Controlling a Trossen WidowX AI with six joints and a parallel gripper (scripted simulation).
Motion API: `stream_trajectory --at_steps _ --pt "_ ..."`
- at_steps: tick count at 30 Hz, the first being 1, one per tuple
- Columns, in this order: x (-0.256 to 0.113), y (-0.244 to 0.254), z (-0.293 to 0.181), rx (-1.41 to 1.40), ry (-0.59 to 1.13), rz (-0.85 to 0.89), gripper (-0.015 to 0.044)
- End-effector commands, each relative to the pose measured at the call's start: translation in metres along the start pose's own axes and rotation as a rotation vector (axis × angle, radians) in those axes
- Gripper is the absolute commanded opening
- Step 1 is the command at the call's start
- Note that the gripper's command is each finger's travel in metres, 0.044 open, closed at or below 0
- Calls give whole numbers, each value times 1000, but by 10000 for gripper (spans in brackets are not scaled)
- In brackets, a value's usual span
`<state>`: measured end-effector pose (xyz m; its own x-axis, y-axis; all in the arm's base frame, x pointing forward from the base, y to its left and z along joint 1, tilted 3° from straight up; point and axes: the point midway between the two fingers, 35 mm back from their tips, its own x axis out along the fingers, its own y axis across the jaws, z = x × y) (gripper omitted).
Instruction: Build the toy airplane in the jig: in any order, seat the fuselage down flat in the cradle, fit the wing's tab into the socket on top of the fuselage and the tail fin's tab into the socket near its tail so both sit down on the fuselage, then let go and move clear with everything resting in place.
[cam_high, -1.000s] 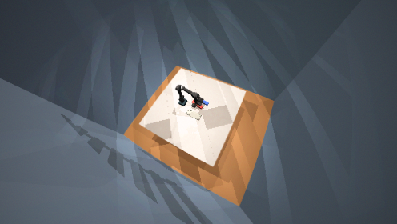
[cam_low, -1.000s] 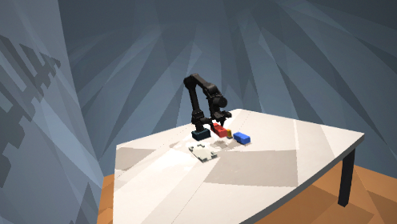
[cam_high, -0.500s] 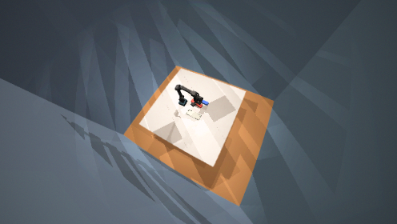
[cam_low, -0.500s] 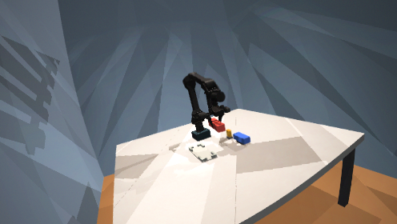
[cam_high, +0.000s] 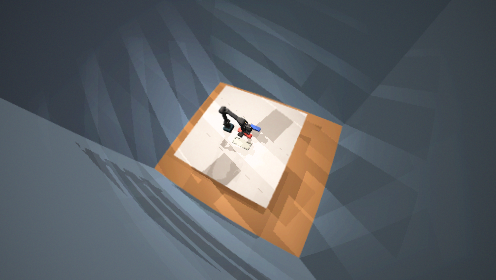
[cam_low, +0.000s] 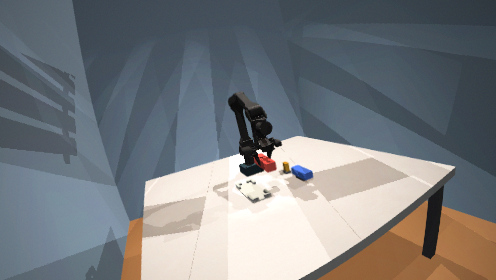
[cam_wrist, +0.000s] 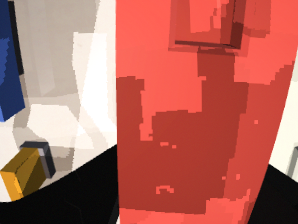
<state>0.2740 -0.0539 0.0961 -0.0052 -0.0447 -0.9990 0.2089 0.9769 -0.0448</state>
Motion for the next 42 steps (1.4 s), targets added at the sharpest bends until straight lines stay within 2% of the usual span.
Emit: stream_trajectory --at_steps 1,28,35,42 --pt "8 -12 1 -19 4 -1 0" --pt "45 -84 -3 -101 6 -8 0" --pt "45 -84 -3 -101 6 -8 184" --pt "45 -84 -3 -101 6 -8 195"
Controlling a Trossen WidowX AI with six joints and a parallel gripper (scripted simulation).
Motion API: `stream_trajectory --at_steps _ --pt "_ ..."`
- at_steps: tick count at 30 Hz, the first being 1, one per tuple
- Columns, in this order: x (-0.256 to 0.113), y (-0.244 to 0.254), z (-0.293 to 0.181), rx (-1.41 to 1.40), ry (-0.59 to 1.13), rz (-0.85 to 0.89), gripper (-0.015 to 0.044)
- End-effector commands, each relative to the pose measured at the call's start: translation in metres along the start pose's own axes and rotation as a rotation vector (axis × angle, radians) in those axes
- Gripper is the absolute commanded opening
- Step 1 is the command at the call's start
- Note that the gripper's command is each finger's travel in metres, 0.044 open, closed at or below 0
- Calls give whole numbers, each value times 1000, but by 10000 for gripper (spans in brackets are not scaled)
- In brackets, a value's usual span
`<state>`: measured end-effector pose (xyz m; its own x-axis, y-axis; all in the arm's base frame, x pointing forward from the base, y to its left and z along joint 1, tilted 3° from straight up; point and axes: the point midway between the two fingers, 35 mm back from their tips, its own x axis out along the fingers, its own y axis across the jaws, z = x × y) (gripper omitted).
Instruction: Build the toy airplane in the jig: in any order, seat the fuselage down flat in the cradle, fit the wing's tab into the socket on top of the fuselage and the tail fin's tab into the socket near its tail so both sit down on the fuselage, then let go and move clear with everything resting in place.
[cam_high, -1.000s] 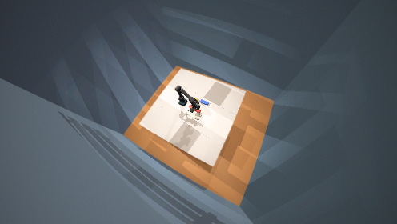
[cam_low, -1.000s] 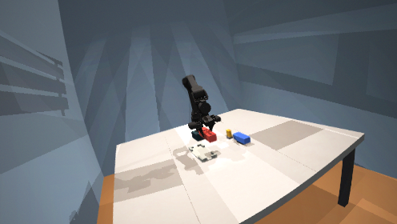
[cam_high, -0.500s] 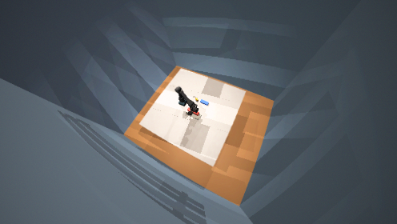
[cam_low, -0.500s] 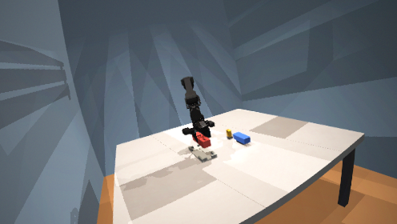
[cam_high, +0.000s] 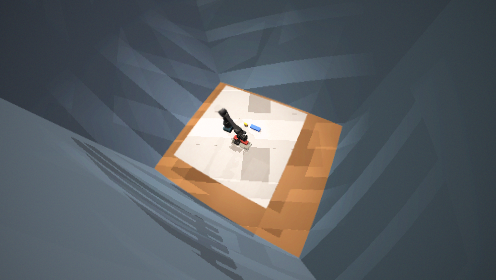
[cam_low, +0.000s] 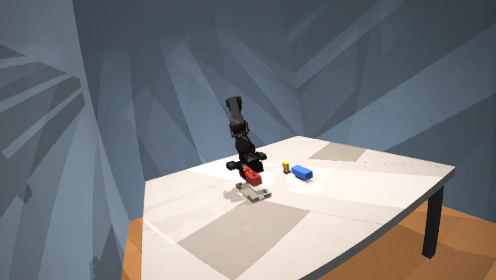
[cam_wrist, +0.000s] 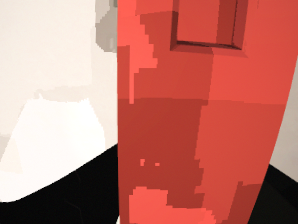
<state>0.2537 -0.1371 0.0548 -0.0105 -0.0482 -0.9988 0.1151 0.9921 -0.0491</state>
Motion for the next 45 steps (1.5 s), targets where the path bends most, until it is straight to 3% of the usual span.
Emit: stream_trajectory --at_steps 1,38,43,45 --pt "0 -1 0 -6 1 -4 195" --pt "41 -2 -1 -6 1 -4 195" --pt "39 -1 0 0 -1 -1 161" --pt "39 -1 0 0 -1 -1 109"
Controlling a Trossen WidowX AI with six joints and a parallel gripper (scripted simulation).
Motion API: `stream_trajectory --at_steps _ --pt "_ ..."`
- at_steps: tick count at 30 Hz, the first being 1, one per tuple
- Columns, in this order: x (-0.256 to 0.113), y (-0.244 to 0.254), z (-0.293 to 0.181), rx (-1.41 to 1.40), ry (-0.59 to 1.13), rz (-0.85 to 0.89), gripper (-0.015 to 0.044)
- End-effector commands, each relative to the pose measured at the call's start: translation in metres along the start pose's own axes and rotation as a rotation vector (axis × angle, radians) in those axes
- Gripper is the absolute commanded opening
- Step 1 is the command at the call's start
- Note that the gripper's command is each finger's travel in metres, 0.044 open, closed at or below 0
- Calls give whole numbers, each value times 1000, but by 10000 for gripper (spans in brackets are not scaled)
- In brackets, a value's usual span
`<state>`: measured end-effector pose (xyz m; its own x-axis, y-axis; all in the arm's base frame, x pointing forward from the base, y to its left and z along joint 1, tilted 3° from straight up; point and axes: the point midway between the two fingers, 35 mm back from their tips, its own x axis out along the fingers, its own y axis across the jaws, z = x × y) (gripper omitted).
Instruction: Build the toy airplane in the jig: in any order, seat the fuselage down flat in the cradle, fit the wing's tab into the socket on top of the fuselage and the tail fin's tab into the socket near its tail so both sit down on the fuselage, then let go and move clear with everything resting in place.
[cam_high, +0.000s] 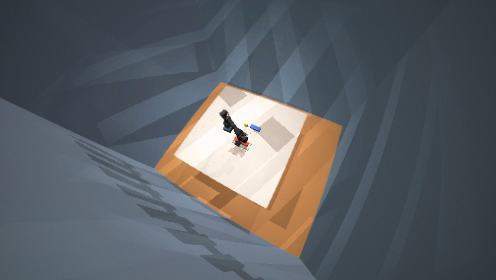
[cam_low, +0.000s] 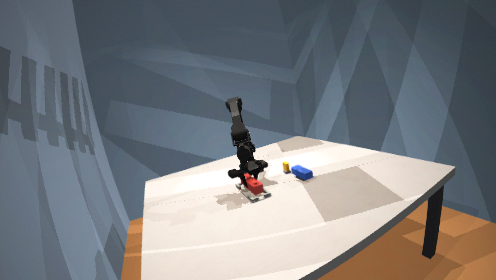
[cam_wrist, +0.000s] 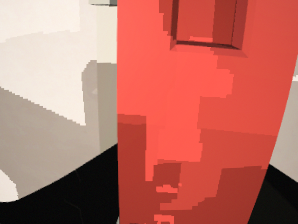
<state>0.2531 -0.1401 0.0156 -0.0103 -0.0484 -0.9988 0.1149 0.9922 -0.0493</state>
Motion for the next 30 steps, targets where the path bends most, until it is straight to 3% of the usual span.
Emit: stream_trajectory --at_steps 1,3,19,27,30 --pt "-1 0 0 0 -1 0 83" --pt "-1 0 0 0 -1 0 30" --pt "-1 0 0 0 -1 0 440" --pt "-3 0 1 1 -2 -1 440" --pt "-45 -3 6 7 -5 -11 440"
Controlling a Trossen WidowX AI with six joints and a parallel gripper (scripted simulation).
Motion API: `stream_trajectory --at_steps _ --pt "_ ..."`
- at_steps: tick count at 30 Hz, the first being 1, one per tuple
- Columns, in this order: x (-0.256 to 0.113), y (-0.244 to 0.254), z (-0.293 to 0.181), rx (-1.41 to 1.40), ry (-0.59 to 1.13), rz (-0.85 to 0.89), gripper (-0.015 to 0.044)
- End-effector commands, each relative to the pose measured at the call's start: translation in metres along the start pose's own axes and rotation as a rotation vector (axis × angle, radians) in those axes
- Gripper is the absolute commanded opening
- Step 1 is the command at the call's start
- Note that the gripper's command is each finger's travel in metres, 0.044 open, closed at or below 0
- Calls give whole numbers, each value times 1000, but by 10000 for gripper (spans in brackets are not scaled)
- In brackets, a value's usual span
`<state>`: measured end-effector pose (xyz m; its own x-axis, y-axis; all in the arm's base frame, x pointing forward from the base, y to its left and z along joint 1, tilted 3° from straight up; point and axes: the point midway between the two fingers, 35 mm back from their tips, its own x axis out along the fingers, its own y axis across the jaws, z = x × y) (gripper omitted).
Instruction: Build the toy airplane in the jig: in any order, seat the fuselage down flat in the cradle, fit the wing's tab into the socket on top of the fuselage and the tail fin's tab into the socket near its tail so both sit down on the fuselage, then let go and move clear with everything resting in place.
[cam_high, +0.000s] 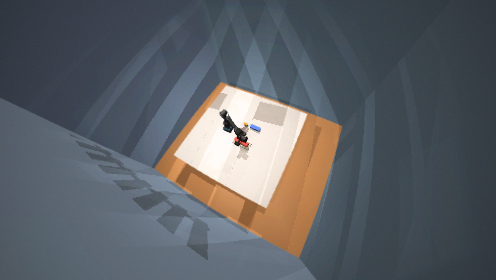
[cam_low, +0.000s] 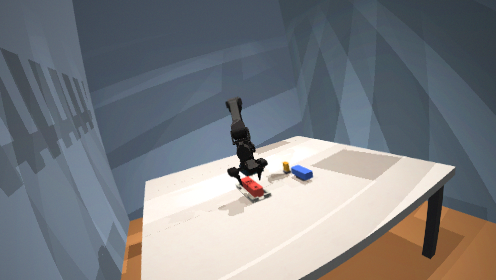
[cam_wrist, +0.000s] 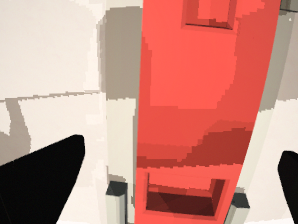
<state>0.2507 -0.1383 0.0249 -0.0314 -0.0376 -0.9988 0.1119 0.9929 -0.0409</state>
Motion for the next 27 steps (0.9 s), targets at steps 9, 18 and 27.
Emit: stream_trajectory --at_steps 9,18,27 --pt "-98 -1 5 -3 -22 -12 440" --pt "-94 29 29 32 -25 -7 440" --pt "-90 169 68 32 -28 7 440"
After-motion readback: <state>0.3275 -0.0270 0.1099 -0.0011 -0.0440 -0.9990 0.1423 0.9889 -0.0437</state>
